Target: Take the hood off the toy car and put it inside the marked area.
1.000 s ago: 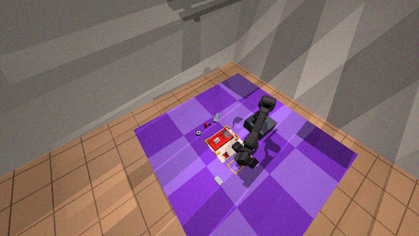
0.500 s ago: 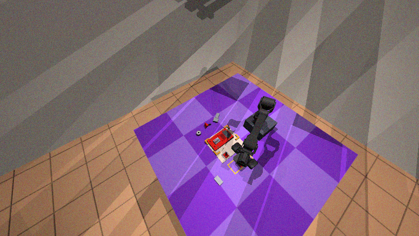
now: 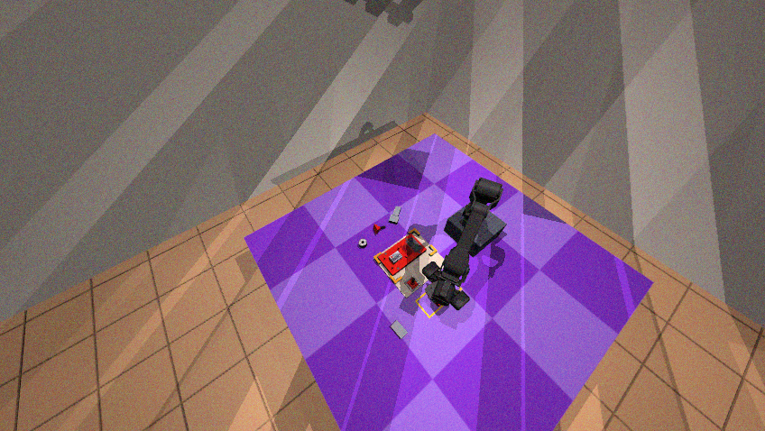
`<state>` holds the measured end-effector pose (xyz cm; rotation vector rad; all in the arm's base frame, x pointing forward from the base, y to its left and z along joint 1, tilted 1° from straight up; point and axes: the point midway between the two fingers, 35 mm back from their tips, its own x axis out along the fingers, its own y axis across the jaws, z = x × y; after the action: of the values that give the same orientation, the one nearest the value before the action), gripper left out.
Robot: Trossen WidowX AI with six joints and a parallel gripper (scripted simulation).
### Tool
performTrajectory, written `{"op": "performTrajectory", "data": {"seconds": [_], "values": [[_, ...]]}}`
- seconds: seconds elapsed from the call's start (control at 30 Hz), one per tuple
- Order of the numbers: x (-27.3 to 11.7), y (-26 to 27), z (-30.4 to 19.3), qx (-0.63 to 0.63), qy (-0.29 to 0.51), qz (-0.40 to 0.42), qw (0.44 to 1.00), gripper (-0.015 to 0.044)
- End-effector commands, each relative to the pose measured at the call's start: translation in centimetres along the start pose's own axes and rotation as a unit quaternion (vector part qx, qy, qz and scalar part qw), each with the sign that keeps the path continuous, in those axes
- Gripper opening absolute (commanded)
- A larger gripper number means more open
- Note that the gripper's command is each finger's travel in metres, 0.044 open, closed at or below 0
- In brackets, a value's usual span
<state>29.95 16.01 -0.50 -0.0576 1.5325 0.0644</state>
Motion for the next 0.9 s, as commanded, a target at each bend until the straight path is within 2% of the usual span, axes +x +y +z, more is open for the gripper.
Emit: {"op": "performTrajectory", "data": {"seconds": [0.0,0.87], "values": [[0.6,-0.2,-0.3,0.001,0.005,-0.003,1.000,0.0000],[2.9,-0.3,-0.5,0.001,0.005,-0.003,1.000,0.0000]]}}
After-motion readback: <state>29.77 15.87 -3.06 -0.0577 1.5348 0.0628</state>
